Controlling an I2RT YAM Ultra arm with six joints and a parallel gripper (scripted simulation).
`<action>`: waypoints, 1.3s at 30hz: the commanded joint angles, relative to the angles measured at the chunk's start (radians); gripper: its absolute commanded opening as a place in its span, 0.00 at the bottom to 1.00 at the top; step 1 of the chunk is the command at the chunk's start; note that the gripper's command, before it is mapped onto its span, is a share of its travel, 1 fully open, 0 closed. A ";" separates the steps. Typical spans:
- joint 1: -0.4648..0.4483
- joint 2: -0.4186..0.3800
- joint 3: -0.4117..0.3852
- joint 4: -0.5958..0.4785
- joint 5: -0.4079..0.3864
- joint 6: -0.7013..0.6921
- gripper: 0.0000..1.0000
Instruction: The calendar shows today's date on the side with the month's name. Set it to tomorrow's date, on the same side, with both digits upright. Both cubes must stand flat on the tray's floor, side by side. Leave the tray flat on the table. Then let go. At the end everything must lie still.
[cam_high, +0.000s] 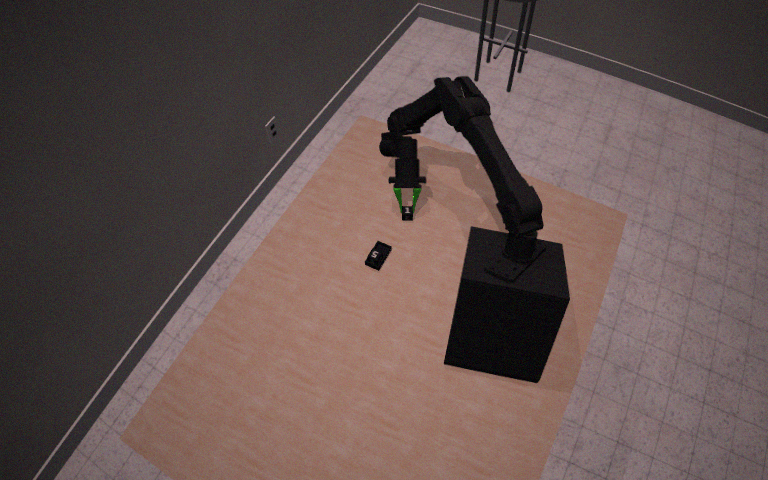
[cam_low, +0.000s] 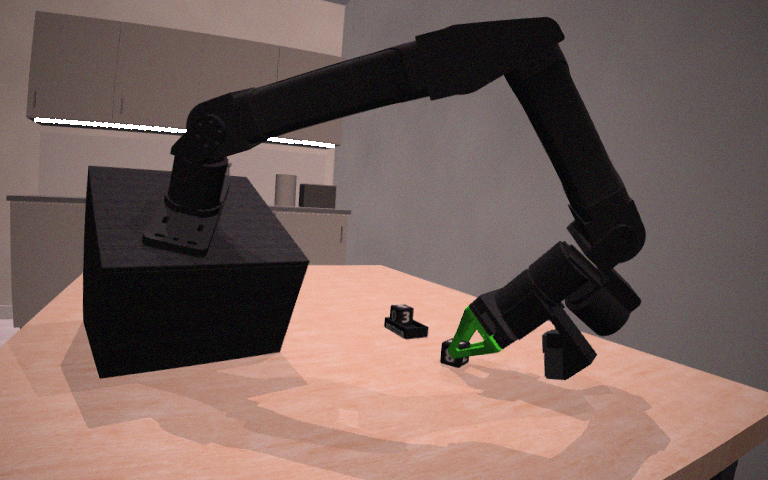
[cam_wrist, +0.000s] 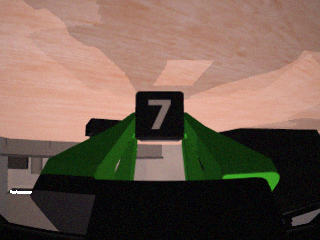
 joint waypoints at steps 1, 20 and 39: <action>0.003 -0.007 0.004 -0.002 -0.001 -0.001 0.26; 0.003 -0.007 0.004 -0.002 -0.001 -0.001 0.64; 0.003 -0.008 0.004 -0.002 -0.001 -0.001 0.64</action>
